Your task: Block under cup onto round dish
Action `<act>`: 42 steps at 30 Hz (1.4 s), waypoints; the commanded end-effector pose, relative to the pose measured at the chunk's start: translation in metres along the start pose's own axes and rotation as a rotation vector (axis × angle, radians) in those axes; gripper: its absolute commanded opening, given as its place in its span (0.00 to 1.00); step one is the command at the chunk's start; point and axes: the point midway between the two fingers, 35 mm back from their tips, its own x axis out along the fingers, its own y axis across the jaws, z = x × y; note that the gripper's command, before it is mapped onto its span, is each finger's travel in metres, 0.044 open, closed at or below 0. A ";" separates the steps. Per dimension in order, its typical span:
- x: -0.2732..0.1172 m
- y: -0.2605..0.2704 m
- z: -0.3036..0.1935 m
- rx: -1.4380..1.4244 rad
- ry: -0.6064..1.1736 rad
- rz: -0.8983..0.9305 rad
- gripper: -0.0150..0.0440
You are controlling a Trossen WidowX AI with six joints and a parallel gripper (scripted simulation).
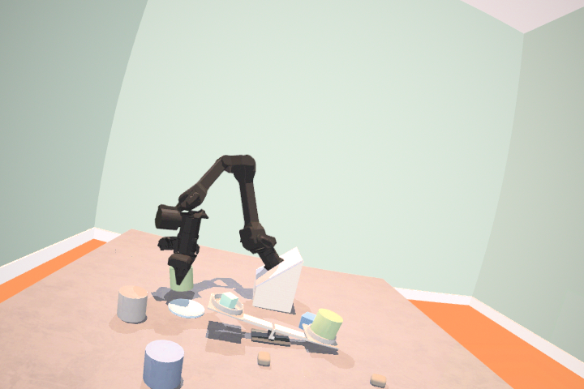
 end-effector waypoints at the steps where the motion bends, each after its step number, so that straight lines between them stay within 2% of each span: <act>1: 0.006 0.000 -0.002 -0.006 0.007 -0.002 0.25; 9: 0.019 0.000 -0.002 -0.007 0.006 -0.002 0.25; 24: 0.013 0.000 0.000 -0.001 0.000 0.000 0.92; 26: 0.001 0.001 0.000 -0.002 0.004 0.000 1.00; 29: -0.037 0.000 -0.001 -0.005 0.009 -0.001 1.00; 33: -0.040 0.000 -0.001 -0.005 0.009 -0.001 1.00; 40: -0.049 0.014 0.002 -0.094 -0.033 0.053 0.69; 42: -0.049 0.018 0.001 -0.140 -0.030 0.056 0.69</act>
